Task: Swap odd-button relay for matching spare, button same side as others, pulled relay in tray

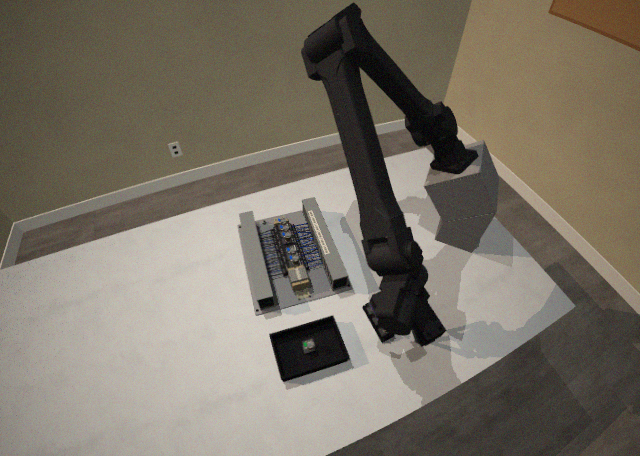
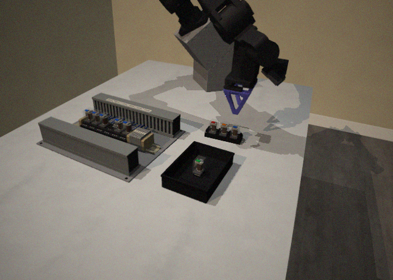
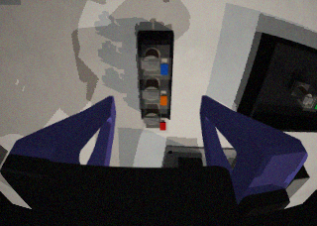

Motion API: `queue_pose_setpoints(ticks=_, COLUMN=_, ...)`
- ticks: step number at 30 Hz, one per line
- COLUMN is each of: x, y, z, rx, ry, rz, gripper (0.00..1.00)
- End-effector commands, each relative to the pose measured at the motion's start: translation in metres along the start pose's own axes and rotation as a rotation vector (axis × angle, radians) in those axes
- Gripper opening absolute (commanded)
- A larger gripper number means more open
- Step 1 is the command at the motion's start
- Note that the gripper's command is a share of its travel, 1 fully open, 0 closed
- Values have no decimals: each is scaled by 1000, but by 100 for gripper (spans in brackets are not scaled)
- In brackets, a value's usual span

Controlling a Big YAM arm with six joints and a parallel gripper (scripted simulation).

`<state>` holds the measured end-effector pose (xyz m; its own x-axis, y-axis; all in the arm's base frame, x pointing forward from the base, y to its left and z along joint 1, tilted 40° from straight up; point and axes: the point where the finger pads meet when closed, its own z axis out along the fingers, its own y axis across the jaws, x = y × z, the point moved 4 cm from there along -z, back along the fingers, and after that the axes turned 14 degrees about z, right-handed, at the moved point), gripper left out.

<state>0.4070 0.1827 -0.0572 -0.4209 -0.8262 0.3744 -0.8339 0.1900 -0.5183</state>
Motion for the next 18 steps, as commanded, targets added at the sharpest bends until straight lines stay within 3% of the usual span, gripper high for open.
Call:
queue_pose_setpoints(ticks=1, x=-14, y=-12, z=-19, rx=33, ry=-52, rz=27, gripper=59)
queue_pose_setpoints(ticks=18, x=-8, y=-5, z=-15, rx=29, ry=-45, rz=21, gripper=59)
